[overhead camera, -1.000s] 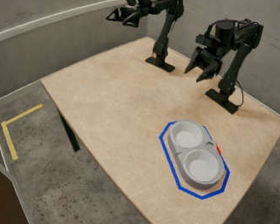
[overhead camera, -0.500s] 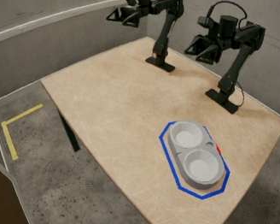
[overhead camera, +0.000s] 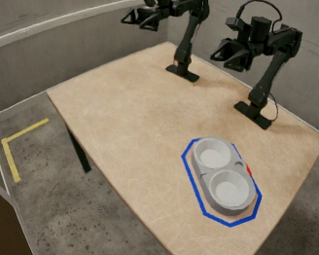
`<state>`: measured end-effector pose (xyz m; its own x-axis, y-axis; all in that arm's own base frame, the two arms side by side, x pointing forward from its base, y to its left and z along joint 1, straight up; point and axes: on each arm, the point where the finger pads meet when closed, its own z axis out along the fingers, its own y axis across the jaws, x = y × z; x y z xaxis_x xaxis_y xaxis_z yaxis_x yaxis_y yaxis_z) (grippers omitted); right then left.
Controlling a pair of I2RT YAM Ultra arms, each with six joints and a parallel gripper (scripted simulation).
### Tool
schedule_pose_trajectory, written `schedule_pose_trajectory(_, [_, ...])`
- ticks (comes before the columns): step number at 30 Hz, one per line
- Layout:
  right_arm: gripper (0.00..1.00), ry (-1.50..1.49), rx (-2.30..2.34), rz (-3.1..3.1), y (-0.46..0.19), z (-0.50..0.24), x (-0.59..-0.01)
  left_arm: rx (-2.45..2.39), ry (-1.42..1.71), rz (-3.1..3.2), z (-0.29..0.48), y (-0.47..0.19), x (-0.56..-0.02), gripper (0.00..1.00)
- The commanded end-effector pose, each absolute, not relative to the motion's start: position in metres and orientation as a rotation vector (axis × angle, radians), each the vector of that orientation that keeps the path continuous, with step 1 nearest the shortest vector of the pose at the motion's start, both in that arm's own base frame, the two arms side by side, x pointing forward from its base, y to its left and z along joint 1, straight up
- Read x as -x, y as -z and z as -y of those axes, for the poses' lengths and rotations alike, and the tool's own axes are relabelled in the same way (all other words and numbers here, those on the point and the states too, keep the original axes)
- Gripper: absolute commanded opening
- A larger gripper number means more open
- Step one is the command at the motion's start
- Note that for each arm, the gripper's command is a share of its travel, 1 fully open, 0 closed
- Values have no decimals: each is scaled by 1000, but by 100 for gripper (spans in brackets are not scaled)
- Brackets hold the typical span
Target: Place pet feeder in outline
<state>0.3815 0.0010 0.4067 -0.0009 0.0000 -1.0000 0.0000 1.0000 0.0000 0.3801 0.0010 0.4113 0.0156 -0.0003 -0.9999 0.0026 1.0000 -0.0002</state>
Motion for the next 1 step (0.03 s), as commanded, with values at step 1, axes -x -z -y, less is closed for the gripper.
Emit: schedule_pose_trajectory(1, [100,-9,-3,-1521,-428,-1,-376,4,-14,-1492,-4,-438,-371,47])
